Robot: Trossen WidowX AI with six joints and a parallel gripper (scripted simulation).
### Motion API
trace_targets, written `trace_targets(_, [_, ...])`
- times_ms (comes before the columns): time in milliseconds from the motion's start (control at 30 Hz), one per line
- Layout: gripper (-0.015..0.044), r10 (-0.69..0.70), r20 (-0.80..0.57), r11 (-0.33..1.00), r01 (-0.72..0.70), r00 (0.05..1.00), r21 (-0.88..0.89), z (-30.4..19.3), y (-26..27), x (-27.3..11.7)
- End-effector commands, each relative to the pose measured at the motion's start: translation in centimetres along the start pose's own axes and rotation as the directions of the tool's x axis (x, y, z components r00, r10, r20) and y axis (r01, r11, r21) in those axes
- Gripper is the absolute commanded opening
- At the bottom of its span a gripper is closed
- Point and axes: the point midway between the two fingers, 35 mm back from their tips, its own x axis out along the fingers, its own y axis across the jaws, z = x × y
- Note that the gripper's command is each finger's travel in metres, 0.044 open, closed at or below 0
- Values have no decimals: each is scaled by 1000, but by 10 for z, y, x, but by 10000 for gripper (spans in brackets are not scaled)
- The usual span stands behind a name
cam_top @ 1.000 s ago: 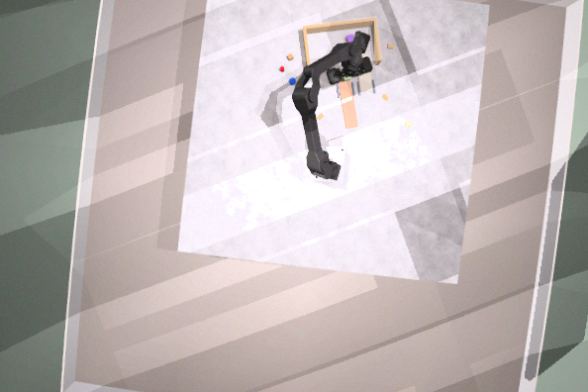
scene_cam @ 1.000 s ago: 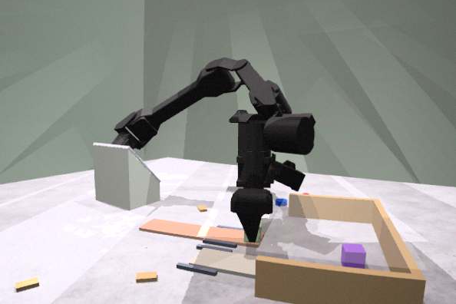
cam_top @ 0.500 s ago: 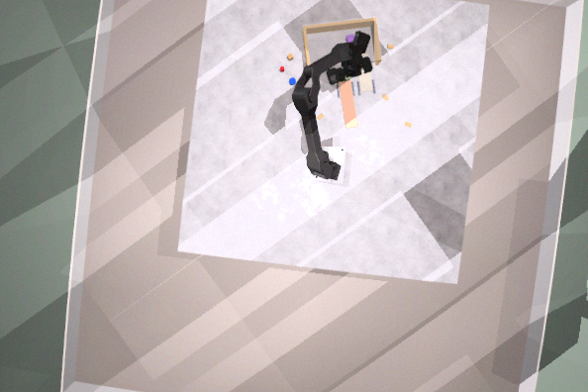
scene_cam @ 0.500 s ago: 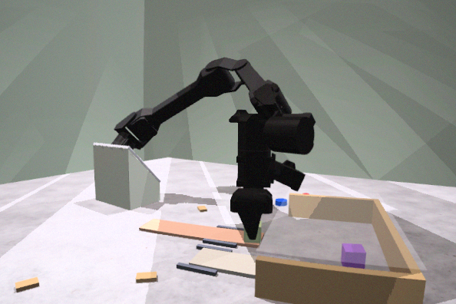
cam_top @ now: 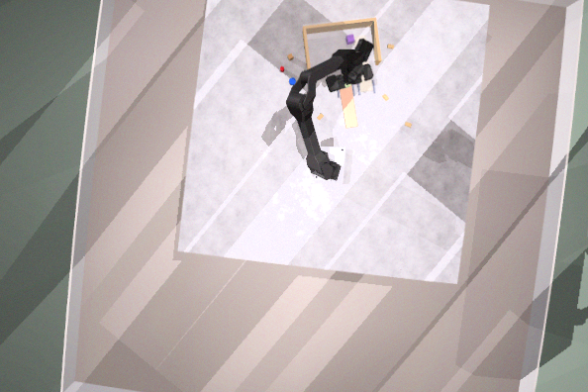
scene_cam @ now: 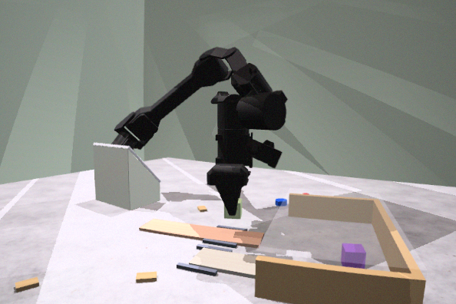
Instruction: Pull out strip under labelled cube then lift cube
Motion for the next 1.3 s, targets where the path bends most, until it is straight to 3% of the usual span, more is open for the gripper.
trace_targets(0, [0,2,-8,1000,-2,1000,-1,-14,7,-7])
trace_targets(867, [0,4,-10,1000,-4,1000,2,-74,39,-7])
trace_targets(1100, [0,2,-11,1000,-2,1000,2,-74,38,-42])
trace_targets(1267, [0,2,-11,1000,-2,1000,2,-74,38,-43])
